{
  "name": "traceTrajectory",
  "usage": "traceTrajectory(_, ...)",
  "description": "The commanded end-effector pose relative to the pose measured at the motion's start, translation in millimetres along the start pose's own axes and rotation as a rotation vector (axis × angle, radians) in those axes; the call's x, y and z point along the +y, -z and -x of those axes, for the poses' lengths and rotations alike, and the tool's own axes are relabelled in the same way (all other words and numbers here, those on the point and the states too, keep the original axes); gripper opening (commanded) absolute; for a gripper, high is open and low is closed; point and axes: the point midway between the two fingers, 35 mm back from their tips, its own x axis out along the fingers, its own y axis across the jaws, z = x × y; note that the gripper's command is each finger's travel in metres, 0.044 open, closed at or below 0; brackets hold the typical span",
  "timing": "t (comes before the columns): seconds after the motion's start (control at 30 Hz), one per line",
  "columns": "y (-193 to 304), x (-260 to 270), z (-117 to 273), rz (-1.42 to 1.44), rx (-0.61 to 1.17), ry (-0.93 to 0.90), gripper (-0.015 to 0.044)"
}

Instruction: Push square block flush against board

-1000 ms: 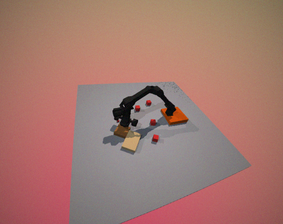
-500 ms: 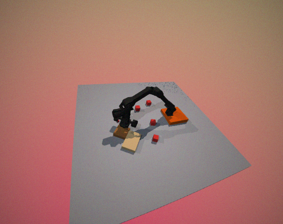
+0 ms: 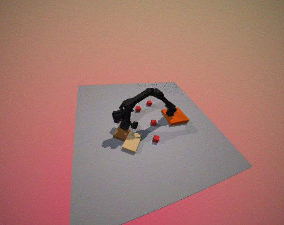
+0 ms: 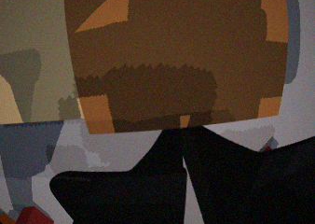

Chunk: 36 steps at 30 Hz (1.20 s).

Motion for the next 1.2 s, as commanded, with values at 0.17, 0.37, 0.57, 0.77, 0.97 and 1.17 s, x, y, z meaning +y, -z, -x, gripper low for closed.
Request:
traceTrajectory(0.17,-8.7,2.8,0.7,-0.001,-0.006,-0.001,0.0)
traceTrajectory(0.37,-9.1,3.0,0.7,-0.001,-0.006,-0.001,0.0)
traceTrajectory(0.57,-9.1,3.0,0.7,-0.001,-0.006,-0.001,0.0)
traceTrajectory(0.77,-9.1,3.0,0.7,-0.001,-0.006,-0.001,0.0)
traceTrajectory(0.97,-9.1,3.0,0.7,-0.001,-0.006,-0.001,0.0)
traceTrajectory(1.17,-9.1,3.0,0.7,-0.001,-0.006,-0.001,0.0)
